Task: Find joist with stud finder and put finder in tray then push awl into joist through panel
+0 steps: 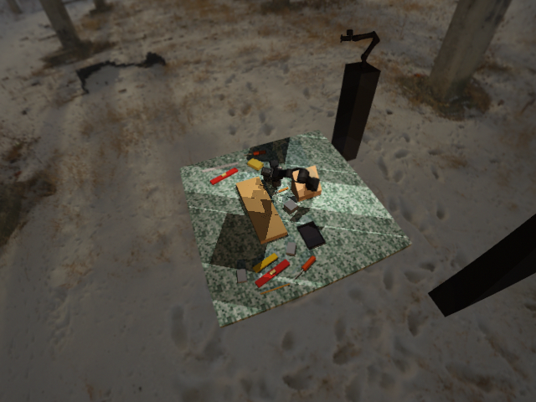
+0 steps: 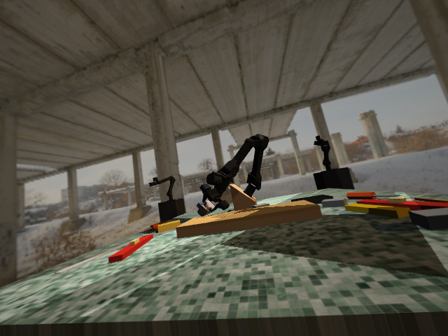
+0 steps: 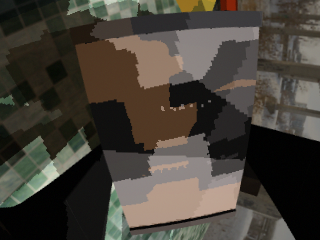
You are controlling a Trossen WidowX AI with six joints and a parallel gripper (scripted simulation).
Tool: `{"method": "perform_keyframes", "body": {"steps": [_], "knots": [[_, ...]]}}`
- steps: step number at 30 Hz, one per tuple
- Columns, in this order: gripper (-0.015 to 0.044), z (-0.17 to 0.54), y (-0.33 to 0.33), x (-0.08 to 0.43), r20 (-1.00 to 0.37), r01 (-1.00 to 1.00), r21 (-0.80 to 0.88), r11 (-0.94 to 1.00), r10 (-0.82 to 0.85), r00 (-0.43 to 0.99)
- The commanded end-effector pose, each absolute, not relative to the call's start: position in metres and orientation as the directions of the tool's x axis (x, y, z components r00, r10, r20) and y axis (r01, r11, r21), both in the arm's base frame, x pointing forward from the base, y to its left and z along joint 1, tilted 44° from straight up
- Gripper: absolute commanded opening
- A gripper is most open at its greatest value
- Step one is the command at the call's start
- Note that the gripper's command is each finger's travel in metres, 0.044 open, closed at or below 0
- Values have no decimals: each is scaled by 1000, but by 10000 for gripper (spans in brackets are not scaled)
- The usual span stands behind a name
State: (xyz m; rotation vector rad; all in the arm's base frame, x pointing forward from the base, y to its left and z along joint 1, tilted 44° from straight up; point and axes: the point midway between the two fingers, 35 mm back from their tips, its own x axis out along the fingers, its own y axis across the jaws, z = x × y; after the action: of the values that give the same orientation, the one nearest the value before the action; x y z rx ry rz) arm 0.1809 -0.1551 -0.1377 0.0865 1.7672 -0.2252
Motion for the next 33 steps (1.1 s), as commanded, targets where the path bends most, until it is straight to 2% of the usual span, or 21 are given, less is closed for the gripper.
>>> {"method": "perform_keyframes", "body": {"steps": [1, 15, 31, 33], "knots": [[0, -142, -152, 180, -974, 183, -113, 977, -72, -213], [0, -156, -137, 185, -977, 175, -104, 979, -68, -202], [420, -154, -139, 185, -977, 173, -102, 980, -67, -201], [440, -153, -139, 185, -977, 173, -102, 980, -66, -201]]}}
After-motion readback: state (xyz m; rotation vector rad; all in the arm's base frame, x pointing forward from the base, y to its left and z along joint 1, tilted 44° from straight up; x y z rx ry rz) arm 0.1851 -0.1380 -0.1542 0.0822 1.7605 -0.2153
